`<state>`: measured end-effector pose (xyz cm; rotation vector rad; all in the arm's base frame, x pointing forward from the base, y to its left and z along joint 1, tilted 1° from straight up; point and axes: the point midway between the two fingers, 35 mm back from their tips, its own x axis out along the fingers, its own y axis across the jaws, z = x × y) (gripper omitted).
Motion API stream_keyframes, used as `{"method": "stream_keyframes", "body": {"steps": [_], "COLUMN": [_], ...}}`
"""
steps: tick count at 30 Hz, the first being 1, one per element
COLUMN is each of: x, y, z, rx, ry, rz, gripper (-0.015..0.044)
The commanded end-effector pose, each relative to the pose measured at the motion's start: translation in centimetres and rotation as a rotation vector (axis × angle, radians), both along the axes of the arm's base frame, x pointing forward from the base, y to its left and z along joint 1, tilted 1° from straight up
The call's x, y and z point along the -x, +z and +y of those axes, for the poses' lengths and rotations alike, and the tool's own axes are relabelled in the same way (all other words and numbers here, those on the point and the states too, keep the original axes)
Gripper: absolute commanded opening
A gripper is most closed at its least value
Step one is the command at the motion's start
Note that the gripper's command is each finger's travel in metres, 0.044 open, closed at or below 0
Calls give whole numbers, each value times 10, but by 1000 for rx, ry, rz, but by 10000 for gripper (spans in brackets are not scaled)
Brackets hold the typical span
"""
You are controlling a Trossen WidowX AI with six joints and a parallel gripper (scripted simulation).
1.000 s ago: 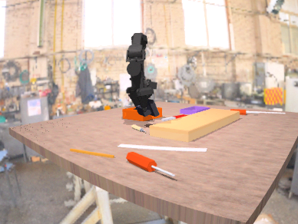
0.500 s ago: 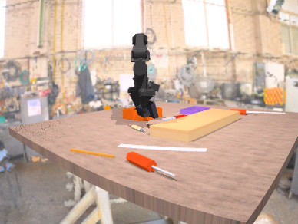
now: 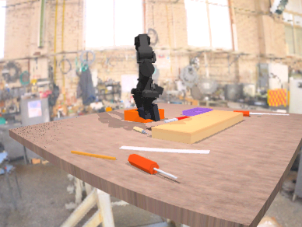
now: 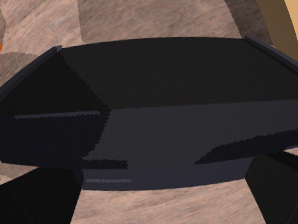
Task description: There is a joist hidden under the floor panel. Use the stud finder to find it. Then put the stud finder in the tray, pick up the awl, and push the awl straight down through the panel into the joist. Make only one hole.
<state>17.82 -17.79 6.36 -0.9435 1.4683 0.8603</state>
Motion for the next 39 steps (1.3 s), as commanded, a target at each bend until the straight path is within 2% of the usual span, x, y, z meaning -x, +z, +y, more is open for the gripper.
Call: {"method": "stream_keyframes", "body": {"steps": [1,39], "x": [0,-3], "y": [0,-2], "z": [0,6], "rx": [30,261], "ry": [-6,-10], "rz": [10,111], "gripper": [0,0]}}
